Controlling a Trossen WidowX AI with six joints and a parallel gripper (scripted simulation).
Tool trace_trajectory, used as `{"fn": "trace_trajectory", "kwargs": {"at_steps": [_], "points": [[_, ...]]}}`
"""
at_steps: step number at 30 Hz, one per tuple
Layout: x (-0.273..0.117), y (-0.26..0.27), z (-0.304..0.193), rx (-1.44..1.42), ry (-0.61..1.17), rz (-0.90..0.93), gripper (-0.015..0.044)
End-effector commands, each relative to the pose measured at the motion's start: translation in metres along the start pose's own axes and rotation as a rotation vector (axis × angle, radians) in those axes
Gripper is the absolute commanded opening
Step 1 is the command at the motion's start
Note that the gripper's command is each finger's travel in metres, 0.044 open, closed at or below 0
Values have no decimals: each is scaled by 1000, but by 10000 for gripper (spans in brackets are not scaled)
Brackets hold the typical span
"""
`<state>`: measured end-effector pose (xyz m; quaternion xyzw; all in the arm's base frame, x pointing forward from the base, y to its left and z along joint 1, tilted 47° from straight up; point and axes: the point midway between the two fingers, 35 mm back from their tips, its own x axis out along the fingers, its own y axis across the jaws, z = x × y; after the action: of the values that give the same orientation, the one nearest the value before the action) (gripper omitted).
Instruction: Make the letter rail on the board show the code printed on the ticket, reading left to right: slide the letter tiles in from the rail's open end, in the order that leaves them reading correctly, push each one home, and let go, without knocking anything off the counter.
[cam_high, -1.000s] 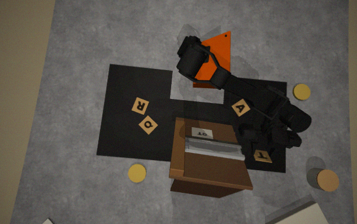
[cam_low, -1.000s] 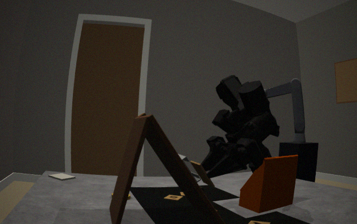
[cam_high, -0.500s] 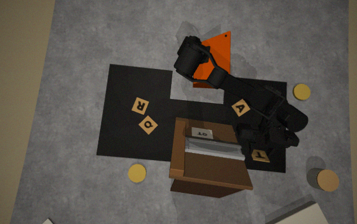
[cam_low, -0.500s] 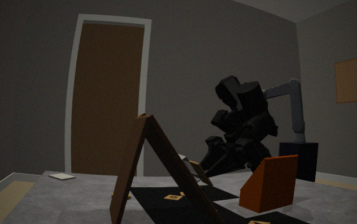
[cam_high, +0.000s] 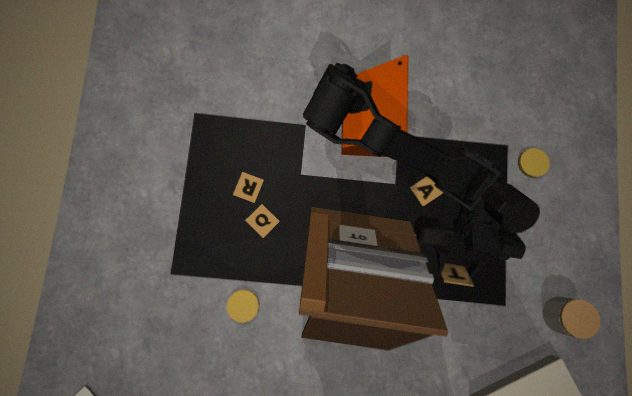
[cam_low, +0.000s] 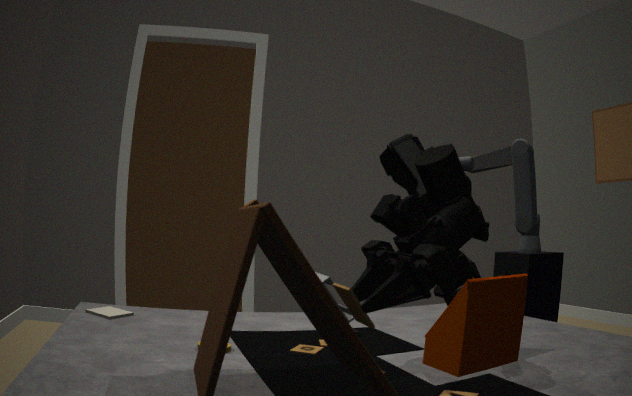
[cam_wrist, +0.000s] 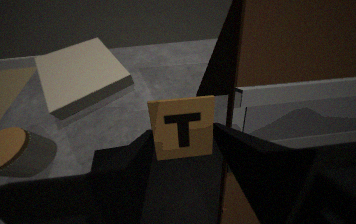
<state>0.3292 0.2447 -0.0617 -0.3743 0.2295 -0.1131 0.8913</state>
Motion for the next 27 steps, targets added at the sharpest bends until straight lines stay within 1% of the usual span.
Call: {"fn": "trace_trajectory", "kwargs": {"at_steps": [1, 27], "points": [[0, -3, 1, -2, 0, 3, 0], [0, -16, 0, -2, 0, 2, 0]]}}
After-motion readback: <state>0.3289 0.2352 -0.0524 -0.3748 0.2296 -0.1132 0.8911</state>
